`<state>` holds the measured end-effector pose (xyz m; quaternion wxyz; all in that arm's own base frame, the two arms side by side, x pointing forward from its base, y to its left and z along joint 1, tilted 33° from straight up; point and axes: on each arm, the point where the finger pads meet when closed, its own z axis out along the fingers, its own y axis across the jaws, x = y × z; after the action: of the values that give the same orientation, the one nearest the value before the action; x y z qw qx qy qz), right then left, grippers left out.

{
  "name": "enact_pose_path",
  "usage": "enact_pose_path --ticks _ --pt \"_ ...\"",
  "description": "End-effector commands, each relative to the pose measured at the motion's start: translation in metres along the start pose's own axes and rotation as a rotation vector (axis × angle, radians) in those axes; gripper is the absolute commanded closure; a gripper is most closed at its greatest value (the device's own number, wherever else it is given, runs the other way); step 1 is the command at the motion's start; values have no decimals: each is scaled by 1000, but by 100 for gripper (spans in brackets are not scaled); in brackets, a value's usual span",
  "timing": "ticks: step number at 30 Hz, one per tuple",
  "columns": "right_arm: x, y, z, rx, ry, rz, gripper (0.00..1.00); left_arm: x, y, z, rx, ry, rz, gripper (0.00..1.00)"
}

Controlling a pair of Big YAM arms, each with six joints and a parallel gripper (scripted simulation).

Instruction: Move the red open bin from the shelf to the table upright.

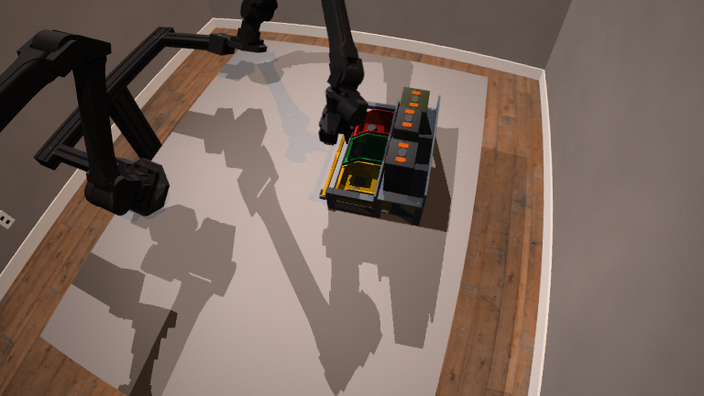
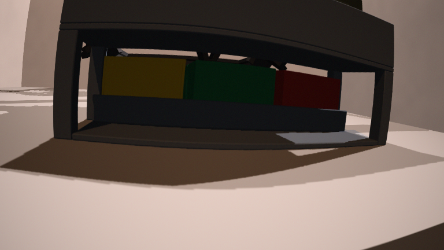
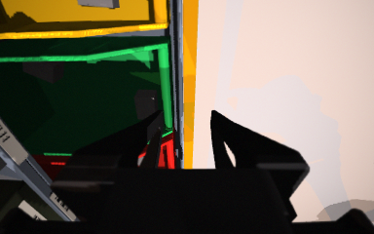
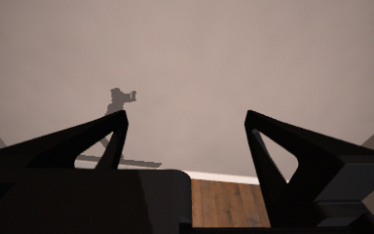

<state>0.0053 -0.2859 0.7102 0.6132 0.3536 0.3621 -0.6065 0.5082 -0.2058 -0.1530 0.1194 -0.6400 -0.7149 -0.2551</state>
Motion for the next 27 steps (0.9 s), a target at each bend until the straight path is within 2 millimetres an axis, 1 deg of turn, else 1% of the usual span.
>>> enact_pose_path --ticks 1,6,10,20,27 --pt "-17 -4 -9 11 -48 0 0 3 9 6 -3 -3 -11 57" --pt "-17 -4 -9 11 -48 0 0 5 2 13 10 8 0 57" --pt "-17 -4 -9 11 -48 0 0 5 10 7 -2 -2 -11 57" --pt "-17 -4 -9 11 -48 0 0 5 3 13 8 6 -2 57" --pt "-17 -4 -9 11 -48 0 0 7 3 14 10 7 -4 57"
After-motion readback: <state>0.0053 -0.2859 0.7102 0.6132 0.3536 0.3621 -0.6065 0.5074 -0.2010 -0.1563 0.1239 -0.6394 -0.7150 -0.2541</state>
